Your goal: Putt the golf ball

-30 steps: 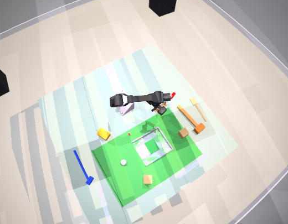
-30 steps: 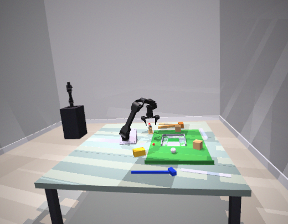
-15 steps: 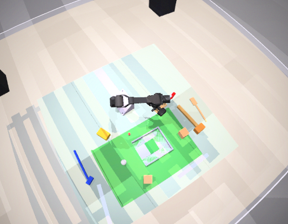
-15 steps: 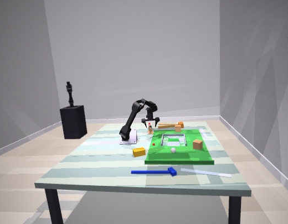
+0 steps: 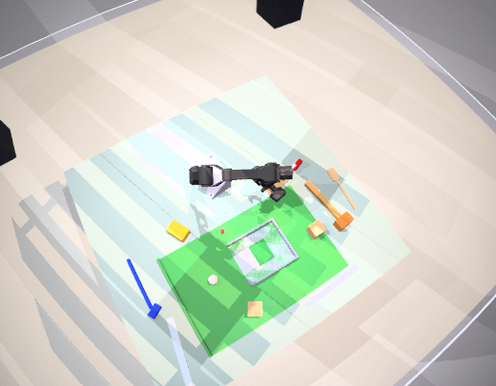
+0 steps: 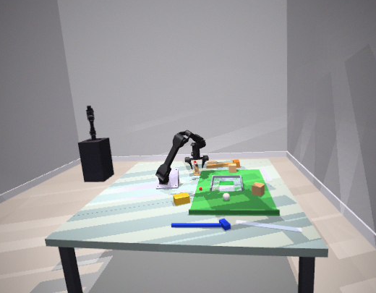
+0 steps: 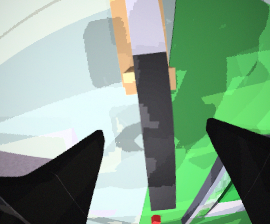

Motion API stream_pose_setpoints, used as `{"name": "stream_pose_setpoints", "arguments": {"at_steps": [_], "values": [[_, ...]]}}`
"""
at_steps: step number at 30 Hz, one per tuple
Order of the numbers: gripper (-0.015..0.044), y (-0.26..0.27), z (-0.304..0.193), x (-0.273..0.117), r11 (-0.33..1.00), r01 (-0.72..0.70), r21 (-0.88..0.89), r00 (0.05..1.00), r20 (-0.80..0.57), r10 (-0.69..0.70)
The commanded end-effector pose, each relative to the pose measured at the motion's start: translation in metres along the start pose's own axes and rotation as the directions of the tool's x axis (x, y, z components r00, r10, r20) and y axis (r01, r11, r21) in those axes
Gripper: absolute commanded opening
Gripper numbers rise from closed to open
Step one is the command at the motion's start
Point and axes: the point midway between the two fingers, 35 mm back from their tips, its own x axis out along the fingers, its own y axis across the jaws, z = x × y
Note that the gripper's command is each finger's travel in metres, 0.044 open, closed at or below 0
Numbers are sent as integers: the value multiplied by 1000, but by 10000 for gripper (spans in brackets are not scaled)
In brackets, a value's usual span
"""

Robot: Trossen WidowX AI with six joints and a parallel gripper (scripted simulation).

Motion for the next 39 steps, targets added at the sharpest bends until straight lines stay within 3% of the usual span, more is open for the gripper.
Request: {"name": "stream_pose_setpoints", "arguments": {"at_steps": [1,10,19,39], "values": [[309,0,0,0,1000,0,0,1000,0,0],[72,0,0,0,1000,0,0,1000,0,0],[0,0,0,-1,1000,0,0,1000,0,0],[0,-1,4,-88,1000,-2,-2,1000,3,2]]}}
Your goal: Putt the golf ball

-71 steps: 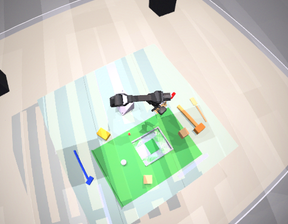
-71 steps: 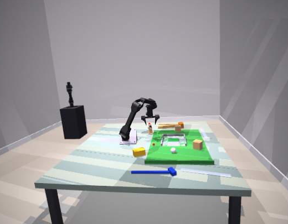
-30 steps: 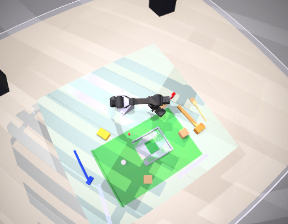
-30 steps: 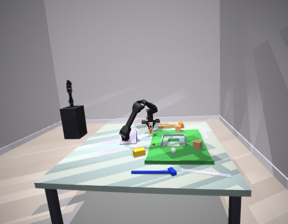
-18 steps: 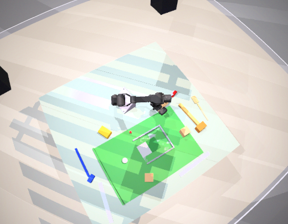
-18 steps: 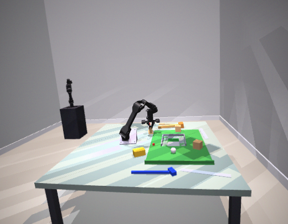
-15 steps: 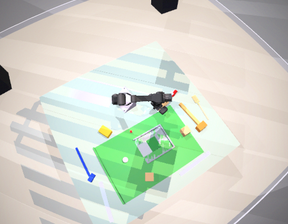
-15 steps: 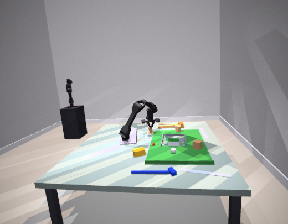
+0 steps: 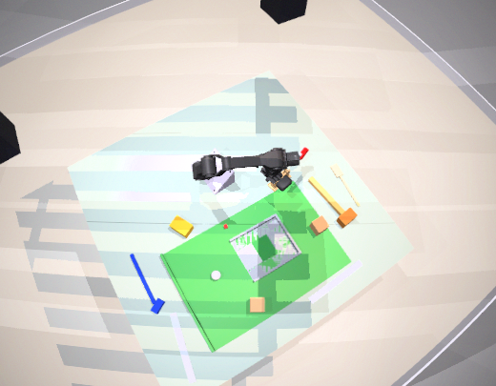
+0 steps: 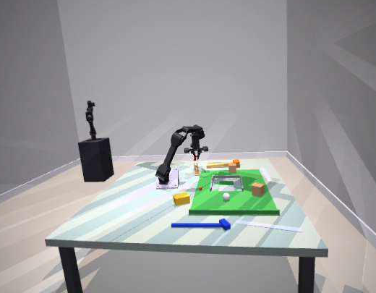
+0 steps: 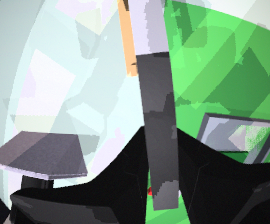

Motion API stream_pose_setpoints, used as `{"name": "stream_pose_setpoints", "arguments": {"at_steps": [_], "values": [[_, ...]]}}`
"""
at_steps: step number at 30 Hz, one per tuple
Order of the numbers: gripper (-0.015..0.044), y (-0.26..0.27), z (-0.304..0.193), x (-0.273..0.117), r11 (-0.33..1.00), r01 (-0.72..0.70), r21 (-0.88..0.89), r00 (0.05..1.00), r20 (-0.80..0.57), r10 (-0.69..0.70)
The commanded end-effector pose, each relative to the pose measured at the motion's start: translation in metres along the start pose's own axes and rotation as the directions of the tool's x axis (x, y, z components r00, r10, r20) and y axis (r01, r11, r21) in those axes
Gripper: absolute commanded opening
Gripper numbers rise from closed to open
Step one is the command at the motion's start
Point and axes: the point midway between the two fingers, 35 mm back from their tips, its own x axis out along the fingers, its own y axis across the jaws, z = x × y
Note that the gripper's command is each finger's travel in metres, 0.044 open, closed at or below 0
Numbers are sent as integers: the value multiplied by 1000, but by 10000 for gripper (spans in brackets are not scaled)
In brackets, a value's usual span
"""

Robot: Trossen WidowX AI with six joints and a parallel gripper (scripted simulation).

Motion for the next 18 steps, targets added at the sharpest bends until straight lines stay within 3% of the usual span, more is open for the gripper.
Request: {"name": "stream_pose_setpoints", "arguments": {"at_steps": [1,8,18], "values": [[0,1,1,-19,1000,0,9,1000,11,0],[0,-2,-8,-20,1000,3,25,1000,12,-3],[0,-29,-70,-32,974,3,226,997,78,-21]]}}
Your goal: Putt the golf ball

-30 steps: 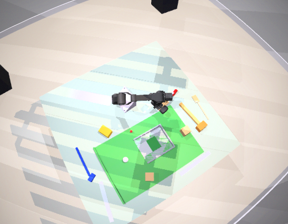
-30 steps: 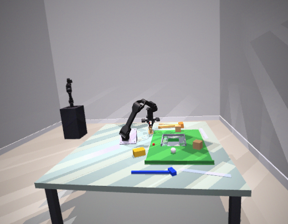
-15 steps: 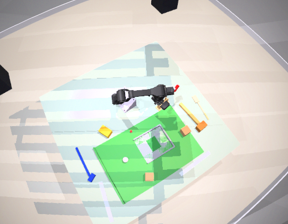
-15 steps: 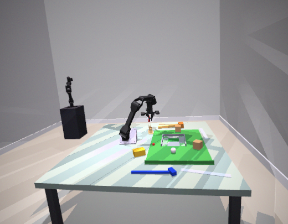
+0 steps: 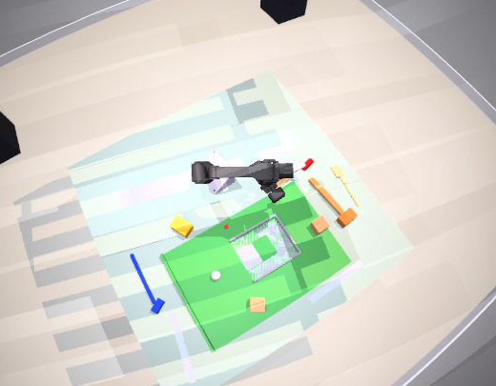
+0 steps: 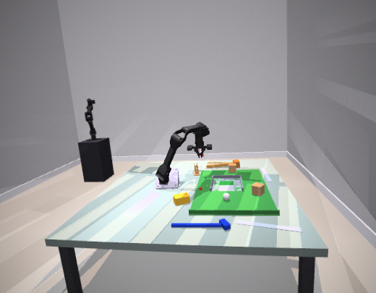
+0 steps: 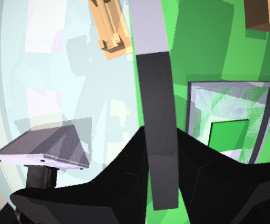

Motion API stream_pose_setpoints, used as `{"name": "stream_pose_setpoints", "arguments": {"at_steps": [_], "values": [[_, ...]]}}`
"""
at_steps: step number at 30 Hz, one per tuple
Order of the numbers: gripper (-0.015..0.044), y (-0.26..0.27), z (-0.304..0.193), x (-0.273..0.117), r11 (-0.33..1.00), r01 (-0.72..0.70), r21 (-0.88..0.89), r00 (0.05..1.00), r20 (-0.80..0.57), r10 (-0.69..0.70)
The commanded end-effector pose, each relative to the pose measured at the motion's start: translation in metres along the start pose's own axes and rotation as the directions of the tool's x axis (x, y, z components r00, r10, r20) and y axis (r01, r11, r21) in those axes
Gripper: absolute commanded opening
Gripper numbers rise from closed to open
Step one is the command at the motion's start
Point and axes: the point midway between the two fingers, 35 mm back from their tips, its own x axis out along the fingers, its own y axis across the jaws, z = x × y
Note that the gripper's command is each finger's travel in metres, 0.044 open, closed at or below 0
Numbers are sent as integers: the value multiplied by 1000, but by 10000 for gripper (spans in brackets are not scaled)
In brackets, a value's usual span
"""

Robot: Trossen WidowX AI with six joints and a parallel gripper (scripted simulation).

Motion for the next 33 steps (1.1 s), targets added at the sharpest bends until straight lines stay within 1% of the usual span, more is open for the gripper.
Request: {"name": "stream_pose_setpoints", "arguments": {"at_steps": [1,6,17,25,33], "values": [[0,-11,-21,-4,997,4,79,1000,21,-6],[0,-26,-53,-10,981,11,193,998,51,-21],[0,-48,-127,-14,904,33,425,996,59,-64],[0,-52,-192,-16,795,38,606,995,48,-84],[0,-43,-256,-16,648,48,760,995,21,-99]]}}
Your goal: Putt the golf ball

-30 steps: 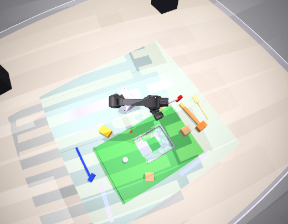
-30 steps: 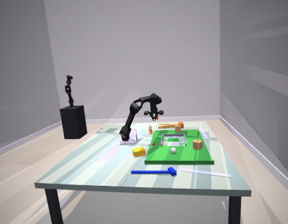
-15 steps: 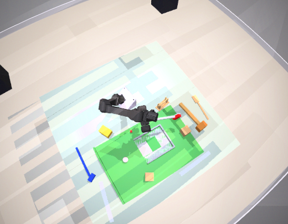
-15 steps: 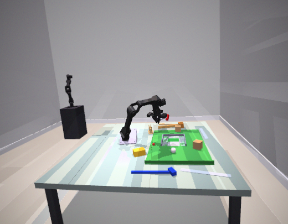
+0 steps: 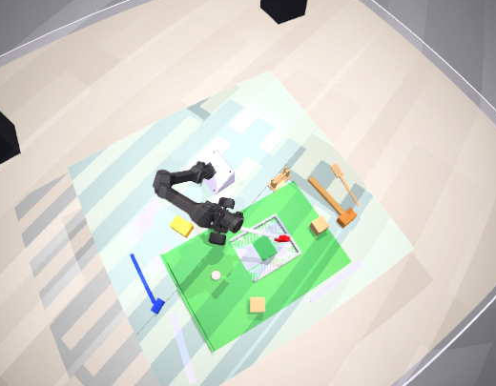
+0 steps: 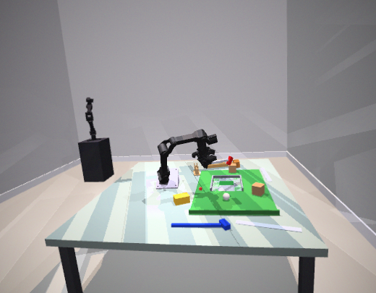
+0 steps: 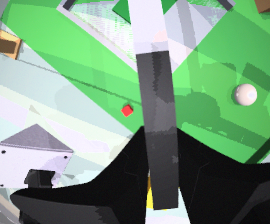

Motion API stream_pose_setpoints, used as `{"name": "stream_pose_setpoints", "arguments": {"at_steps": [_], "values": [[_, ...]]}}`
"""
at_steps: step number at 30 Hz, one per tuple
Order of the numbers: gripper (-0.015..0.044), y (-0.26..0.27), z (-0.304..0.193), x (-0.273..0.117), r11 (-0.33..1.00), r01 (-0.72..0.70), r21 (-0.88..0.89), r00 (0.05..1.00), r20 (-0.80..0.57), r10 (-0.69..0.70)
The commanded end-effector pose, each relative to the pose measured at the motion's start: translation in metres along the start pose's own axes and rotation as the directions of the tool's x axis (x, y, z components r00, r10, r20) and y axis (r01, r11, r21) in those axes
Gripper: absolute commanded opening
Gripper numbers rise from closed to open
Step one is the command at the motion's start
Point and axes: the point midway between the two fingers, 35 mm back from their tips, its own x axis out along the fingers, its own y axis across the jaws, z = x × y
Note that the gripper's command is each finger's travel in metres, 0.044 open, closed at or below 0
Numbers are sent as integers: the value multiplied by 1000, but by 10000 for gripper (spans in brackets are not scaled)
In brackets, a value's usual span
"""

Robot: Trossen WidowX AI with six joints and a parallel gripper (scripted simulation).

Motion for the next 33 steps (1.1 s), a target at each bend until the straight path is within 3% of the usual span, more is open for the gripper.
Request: {"name": "stream_pose_setpoints", "arguments": {"at_steps": [1,12,24,33], "values": [[0,-13,-24,-1,996,15,91,1000,-8,-14],[0,-46,-103,-7,925,76,373,997,-49,-63],[0,-54,-192,-18,756,168,632,985,-128,-111],[0,-55,-198,-8,724,166,669,985,-144,-93]]}}
